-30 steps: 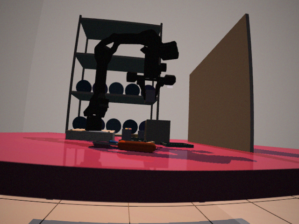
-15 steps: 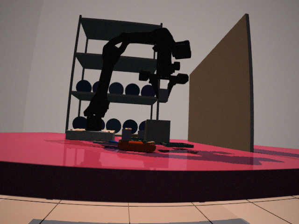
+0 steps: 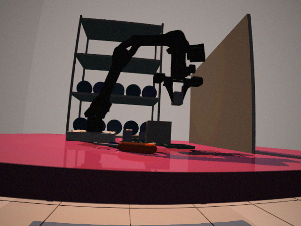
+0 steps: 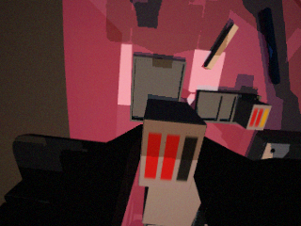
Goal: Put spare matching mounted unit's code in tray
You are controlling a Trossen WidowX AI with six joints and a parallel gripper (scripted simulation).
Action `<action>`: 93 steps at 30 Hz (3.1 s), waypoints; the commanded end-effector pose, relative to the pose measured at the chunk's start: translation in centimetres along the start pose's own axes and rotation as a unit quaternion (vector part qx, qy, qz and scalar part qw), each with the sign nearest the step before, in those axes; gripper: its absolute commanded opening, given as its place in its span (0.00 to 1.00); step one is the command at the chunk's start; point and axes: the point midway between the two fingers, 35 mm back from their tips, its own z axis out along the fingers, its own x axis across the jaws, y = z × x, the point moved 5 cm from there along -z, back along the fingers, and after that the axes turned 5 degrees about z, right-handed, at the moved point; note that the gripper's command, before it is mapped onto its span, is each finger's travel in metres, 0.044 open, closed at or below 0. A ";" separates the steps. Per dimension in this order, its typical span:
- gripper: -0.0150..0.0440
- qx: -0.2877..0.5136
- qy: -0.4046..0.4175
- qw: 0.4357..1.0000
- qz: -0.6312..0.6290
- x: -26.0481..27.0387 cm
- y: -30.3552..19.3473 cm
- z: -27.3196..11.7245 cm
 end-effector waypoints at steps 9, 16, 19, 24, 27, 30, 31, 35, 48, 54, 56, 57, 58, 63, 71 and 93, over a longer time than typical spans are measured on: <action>0.25 -0.001 0.001 1.000 0.001 0.7 -0.1 0.4; 0.25 -0.001 0.001 1.000 0.001 0.8 -0.1 0.9; 0.25 -0.001 0.001 1.000 0.001 0.8 -0.1 1.1; 0.25 -0.001 0.001 1.000 0.001 0.9 0.0 1.5; 0.25 -0.001 0.001 1.000 0.001 1.0 0.0 1.8; 0.25 -0.001 0.001 1.000 0.001 1.0 0.0 2.0; 0.25 -0.001 0.001 1.000 0.001 1.0 0.0 2.1; 0.25 -0.001 0.001 1.000 0.001 1.1 0.0 2.4; 0.25 -0.001 0.001 1.000 0.001 1.2 0.1 3.4; 0.25 -0.001 0.001 1.000 0.001 1.3 0.1 3.8; 0.25 -0.001 0.001 1.000 0.001 1.3 0.1 4.0; 0.25 -0.001 0.001 1.000 0.001 1.3 0.1 4.1; 0.25 -0.001 0.001 1.000 0.001 1.3 0.1 4.1; 0.25 -0.001 0.001 1.000 0.001 1.4 0.1 4.5; 0.25 -0.001 0.001 1.000 0.001 1.4 0.2 5.1; 0.25 -0.001 0.001 1.000 0.001 1.5 0.2 6.8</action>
